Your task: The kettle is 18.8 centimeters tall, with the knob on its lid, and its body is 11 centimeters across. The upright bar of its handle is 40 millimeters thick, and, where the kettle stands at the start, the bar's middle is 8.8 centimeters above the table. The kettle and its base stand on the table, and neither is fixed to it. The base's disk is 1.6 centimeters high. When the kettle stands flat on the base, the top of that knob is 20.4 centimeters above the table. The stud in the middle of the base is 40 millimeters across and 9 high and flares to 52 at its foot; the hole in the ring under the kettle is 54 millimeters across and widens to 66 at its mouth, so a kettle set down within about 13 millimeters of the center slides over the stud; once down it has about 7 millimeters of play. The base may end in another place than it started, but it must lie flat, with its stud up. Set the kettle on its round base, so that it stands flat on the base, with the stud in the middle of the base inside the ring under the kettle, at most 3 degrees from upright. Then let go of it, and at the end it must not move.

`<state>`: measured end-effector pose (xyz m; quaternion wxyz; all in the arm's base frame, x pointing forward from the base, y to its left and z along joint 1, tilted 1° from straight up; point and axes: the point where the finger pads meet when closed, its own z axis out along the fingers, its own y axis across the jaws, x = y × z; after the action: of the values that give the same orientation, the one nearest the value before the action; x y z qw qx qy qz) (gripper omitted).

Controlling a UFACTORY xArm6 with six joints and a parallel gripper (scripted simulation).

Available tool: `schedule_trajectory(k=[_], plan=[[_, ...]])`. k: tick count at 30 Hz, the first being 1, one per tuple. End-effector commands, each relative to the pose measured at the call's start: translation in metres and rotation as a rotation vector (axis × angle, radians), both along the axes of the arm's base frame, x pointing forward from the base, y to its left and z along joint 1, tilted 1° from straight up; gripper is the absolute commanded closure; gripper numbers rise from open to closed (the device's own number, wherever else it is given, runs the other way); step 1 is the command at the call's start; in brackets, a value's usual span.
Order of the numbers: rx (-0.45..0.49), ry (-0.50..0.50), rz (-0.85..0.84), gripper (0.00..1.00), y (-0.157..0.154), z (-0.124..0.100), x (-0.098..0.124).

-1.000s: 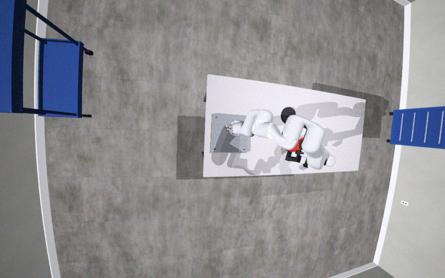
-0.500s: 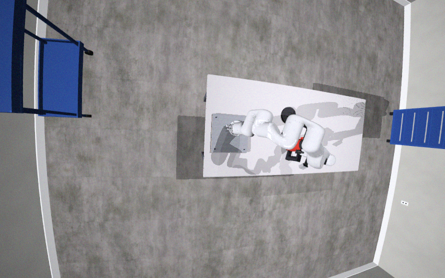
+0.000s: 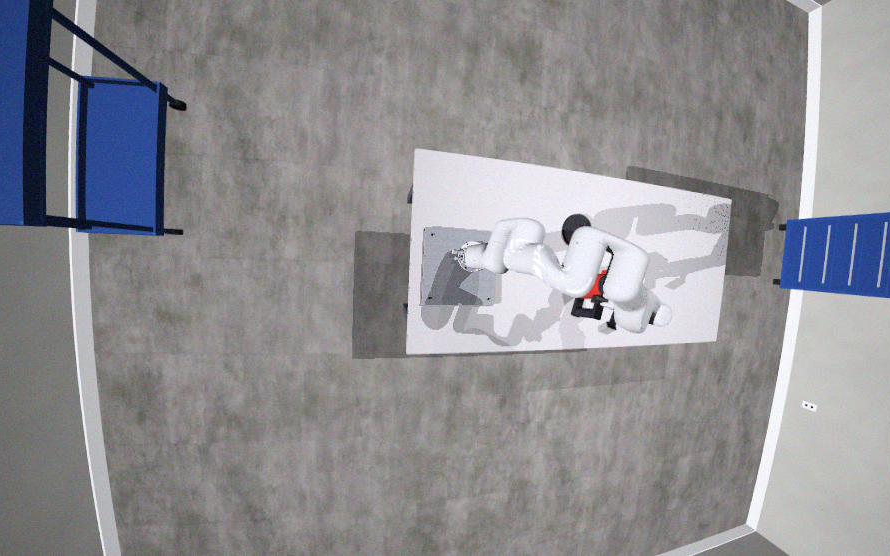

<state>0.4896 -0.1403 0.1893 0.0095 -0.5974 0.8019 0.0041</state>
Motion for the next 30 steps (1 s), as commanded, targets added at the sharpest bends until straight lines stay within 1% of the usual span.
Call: schedule_trajectory(k=[1, 6, 18, 20, 30], plan=[[-0.002, -0.005, 0.0, 1.0, 0.009, 0.002, 0.001], [-0.002, -0.005, 0.0, 1.0, 0.016, 0.003, 0.001], [-0.002, -0.005, 0.0, 1.0, 0.051, 0.003, -0.001], [-0.002, -0.005, 0.0, 1.0, 0.051, 0.003, -0.001], [-0.002, -0.005, 0.0, 1.0, 0.086, 0.004, -0.003]])
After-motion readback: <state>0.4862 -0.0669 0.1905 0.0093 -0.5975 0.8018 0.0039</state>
